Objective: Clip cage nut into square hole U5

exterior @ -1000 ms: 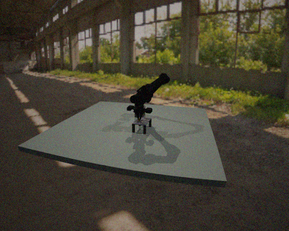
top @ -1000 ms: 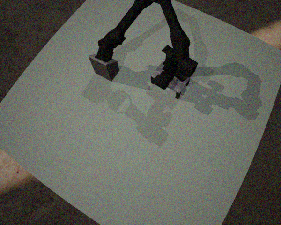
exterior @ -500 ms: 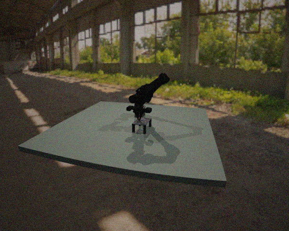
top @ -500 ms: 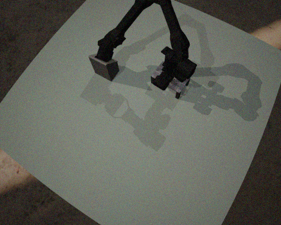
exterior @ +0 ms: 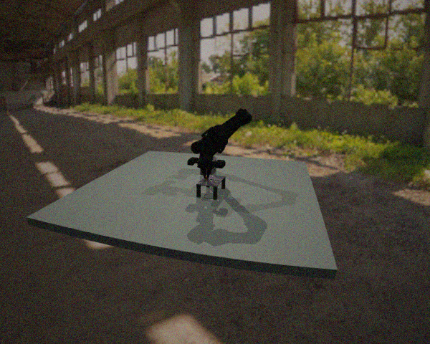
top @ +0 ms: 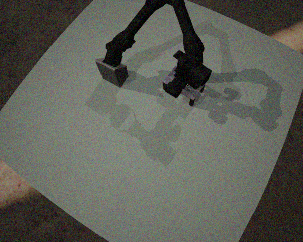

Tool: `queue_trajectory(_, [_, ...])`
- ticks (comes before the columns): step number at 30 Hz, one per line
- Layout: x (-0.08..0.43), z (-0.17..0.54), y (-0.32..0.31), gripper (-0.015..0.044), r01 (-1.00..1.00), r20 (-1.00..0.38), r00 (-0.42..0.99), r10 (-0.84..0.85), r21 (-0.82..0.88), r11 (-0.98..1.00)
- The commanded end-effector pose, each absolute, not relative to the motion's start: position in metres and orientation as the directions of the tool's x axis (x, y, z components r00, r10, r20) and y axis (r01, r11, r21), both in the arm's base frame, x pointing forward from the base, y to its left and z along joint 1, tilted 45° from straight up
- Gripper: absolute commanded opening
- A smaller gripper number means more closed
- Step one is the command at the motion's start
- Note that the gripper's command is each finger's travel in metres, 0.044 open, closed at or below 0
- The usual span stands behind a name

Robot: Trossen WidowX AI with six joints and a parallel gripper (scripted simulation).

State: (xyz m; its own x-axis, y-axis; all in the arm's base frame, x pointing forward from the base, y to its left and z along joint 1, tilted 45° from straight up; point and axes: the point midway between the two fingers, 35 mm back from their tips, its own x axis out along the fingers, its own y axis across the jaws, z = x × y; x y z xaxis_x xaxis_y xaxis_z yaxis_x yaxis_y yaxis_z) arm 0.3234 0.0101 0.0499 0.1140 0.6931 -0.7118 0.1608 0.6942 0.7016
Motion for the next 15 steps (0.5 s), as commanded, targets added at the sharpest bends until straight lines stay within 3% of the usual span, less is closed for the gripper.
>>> queue_trajectory(1, [0.3232, 0.0491, 0.0093, 0.0026, 0.16, -0.71, 0.115, 0.695, 0.704, 0.692])
queue_trajectory(12, [0.3232, 0.0484, 0.0094, 0.0026, 0.16, -0.71, 0.115, 0.695, 0.704, 0.692])
queue_trajectory(15, [0.3229, 0.0489, 0.0095, 0.0104, 0.164, -0.711, 0.113, 0.694, 0.702, 0.693])
